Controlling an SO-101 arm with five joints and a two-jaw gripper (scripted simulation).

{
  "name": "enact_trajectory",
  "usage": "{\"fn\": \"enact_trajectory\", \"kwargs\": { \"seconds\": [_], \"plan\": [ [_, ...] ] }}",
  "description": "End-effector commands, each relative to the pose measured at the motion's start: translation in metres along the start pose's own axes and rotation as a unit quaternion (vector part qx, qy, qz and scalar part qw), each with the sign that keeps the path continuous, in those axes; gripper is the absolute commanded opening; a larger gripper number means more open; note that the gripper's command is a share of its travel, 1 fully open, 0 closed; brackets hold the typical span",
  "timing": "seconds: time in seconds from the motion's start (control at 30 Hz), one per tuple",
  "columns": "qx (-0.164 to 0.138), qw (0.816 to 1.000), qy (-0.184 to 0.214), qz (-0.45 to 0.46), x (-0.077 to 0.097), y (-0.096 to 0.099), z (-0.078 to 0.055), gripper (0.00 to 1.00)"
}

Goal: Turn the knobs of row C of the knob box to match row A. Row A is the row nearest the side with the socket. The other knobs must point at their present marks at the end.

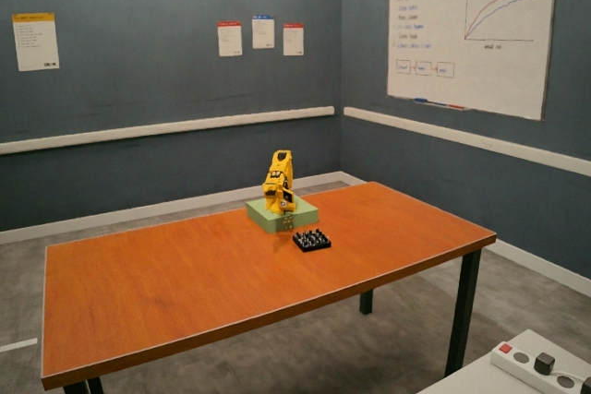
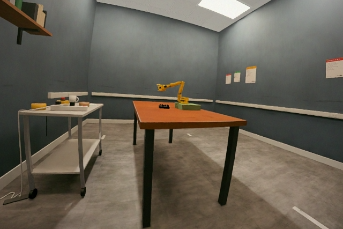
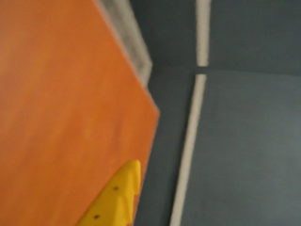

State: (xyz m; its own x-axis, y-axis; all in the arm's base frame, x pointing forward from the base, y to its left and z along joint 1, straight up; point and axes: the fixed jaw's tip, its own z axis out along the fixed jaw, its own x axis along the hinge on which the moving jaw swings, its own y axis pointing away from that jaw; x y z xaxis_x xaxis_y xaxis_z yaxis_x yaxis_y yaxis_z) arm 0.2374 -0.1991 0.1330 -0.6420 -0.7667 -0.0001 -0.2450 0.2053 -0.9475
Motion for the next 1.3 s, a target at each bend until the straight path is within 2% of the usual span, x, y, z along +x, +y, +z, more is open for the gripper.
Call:
{"fn": "enact_trajectory", "kwargs": {
  "seconds": [0.0,0.1,0.17,0.43,0.67,0.73,0.87,1.0,1.27],
  "plan": [
    [-0.068,0.998,0.0,0.001,0.0,0.019,-0.02,0.4],
    [-0.121,0.993,0.0,0.001,0.0,0.035,-0.034,0.4],
    [-0.121,0.993,0.0,0.001,0.0,0.035,-0.034,0.4],
    [-0.254,0.967,0.0,0.001,0.0,0.079,-0.078,0.4],
    [-0.339,0.941,0.0,0.001,0.0,0.107,-0.11,0.4],
    [-0.339,0.941,0.0,0.001,0.0,0.107,-0.11,0.4],
    [-0.37,0.929,0.0,0.001,0.0,0.118,-0.122,0.4],
    [-0.387,0.922,0.0,0.001,0.0,0.123,-0.129,0.4],
    [-0.394,0.919,0.0,0.0,0.0,0.126,-0.132,0.4]
  ]
}}
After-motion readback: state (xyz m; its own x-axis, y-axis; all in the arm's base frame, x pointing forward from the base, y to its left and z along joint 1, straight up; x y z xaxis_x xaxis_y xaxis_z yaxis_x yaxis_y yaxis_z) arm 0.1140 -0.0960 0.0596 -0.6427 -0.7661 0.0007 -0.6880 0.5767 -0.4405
